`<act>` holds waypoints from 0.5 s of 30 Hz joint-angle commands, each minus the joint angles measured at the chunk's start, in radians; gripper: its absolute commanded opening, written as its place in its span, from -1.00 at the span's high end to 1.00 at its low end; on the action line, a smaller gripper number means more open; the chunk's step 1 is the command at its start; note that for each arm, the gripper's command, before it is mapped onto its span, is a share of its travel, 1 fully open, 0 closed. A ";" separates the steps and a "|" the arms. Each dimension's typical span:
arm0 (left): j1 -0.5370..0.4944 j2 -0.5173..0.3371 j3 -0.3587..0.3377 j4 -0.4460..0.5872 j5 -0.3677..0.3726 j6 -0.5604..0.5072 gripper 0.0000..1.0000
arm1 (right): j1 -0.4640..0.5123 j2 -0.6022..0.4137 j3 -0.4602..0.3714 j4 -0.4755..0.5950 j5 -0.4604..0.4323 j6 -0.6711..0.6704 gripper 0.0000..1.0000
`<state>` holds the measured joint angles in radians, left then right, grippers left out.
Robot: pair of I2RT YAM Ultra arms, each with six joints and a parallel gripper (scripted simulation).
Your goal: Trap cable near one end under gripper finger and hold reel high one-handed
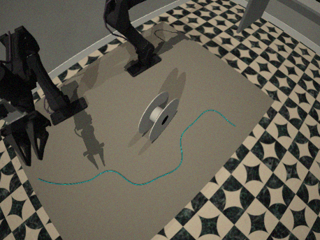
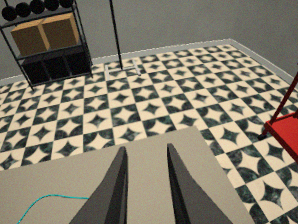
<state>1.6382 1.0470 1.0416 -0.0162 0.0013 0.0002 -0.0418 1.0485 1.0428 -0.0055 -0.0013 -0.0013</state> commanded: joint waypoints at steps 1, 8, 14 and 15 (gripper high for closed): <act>-0.006 0.012 0.006 0.029 -0.007 -0.001 -1.00 | -0.068 0.000 -0.005 0.006 0.011 0.007 0.40; -0.006 0.012 0.006 0.029 -0.007 -0.001 -1.00 | -0.211 0.001 -0.005 0.007 -0.003 0.005 0.40; -0.006 0.012 0.006 0.029 -0.007 -0.001 -1.00 | -0.330 0.001 -0.004 0.007 -0.002 0.005 0.40; -0.006 0.012 0.006 0.029 -0.007 -0.001 -1.00 | -0.338 0.002 -0.004 0.008 -0.004 0.004 0.40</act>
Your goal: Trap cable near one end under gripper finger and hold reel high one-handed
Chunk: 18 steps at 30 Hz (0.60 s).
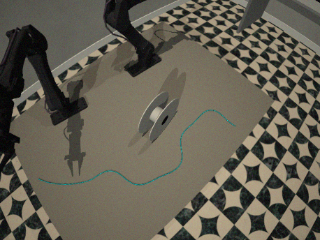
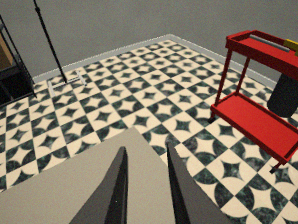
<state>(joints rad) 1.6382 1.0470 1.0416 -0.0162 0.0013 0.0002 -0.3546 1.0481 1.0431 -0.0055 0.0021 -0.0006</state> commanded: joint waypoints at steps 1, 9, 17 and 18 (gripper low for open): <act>-0.006 0.012 0.006 0.029 -0.007 -0.001 -1.00 | -0.029 0.003 -0.004 0.008 -0.008 0.004 0.40; -0.006 0.012 0.006 0.029 -0.007 -0.001 -1.00 | -0.030 0.012 0.001 0.000 -0.006 -0.006 0.40; -0.006 0.012 0.006 0.029 -0.007 -0.001 -1.00 | -0.030 0.043 0.039 -0.042 -0.007 -0.051 0.40; -0.006 0.012 0.006 0.029 -0.007 -0.001 -1.00 | -0.031 0.050 0.042 -0.051 -0.007 -0.061 0.40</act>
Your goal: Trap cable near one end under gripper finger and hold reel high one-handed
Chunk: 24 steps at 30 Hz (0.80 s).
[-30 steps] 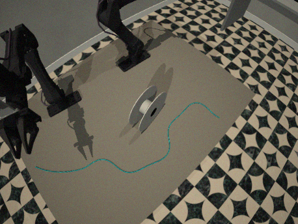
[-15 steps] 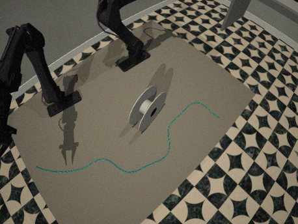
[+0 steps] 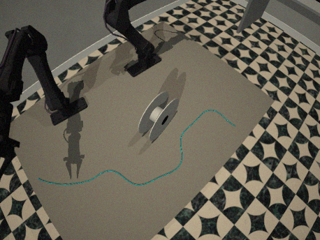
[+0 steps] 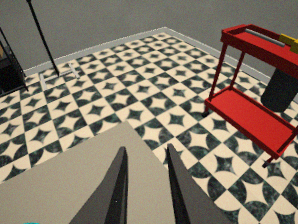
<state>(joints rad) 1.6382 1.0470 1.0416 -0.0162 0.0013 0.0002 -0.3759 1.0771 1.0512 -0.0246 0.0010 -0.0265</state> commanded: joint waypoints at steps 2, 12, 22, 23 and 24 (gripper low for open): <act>-0.006 0.012 0.006 0.029 -0.007 -0.001 -1.00 | -0.010 0.036 0.042 -0.052 -0.007 -0.061 0.40; -0.006 0.012 0.006 0.029 -0.007 -0.001 -1.00 | -0.012 0.131 0.093 -0.181 -0.008 -0.219 0.40; -0.006 0.012 0.006 0.029 -0.007 -0.001 -1.00 | -0.008 0.305 0.187 -0.424 -0.010 -0.521 0.40; -0.006 0.012 0.006 0.029 -0.007 -0.001 -1.00 | -0.008 0.305 0.187 -0.424 -0.010 -0.521 0.40; -0.006 0.012 0.006 0.029 -0.007 -0.001 -1.00 | -0.008 0.305 0.187 -0.424 -0.010 -0.521 0.40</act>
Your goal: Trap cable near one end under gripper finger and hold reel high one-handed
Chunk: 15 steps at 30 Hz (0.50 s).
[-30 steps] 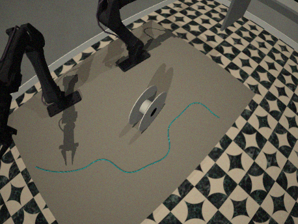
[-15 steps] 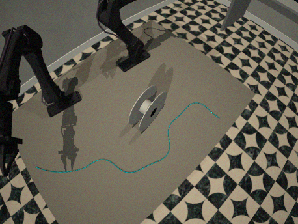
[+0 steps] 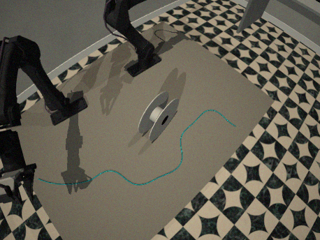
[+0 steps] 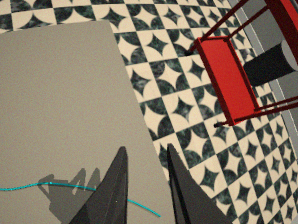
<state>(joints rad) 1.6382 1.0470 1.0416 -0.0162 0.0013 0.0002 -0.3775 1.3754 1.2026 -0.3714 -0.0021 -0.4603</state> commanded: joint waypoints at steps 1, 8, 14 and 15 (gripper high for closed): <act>-0.006 0.012 0.006 0.029 -0.007 -0.001 -1.00 | -0.003 0.039 0.063 -0.119 0.001 -0.125 0.40; -0.006 0.012 0.006 0.029 -0.007 -0.001 -1.00 | -0.006 0.177 0.138 -0.317 -0.006 -0.367 0.40; -0.006 0.012 0.006 0.029 -0.007 -0.001 -1.00 | -0.005 0.298 0.212 -0.487 -0.005 -0.565 0.40; -0.006 0.012 0.006 0.029 -0.007 -0.001 -1.00 | -0.005 0.318 0.225 -0.514 -0.004 -0.596 0.40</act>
<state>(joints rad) 1.6382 1.0470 1.0416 -0.0162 0.0013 0.0002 -0.3775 1.6569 1.3758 -0.7567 -0.0021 -0.9150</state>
